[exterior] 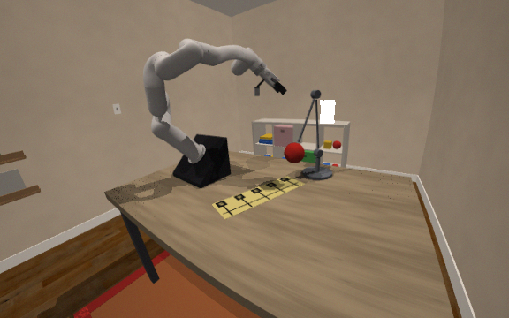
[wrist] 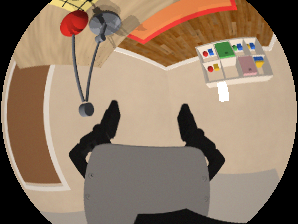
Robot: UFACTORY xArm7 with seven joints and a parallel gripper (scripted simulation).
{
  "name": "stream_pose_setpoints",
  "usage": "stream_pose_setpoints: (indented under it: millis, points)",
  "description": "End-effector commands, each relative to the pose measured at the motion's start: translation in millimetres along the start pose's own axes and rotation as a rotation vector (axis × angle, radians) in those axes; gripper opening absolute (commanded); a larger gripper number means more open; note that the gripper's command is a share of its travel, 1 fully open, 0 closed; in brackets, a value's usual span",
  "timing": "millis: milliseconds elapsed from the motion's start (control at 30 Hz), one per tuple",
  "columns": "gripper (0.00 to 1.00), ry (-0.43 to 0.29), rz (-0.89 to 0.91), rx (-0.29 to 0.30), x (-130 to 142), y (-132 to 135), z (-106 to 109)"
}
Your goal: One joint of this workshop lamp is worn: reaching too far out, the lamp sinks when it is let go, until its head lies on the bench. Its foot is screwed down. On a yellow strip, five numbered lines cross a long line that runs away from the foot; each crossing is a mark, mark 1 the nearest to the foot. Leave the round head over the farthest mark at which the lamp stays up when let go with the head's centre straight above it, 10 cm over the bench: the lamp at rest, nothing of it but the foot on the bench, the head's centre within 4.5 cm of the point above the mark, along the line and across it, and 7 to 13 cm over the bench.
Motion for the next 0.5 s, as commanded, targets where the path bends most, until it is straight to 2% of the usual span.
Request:
stream_pose_setpoints:
  millis: [0,167,467]
  points:
    - [1.0,-0.025,0.071,0.019,6.4,4.5,3.1]
    - [1.0,-0.042,0.129,0.032,10.1,8.2,4.1]
    - [1.0,-0.048,0.147,0.038,-20.5,-38.3,-2.8]
Point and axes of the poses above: the point where the finger pads meet when closed, its own z axis back along the fingers, its own y axis across the jaws, x = y × z, the point moved 8 cm from there along z, back along the fingers, and after that the axes turned 9 degrees about z, right-handed, at the moved point
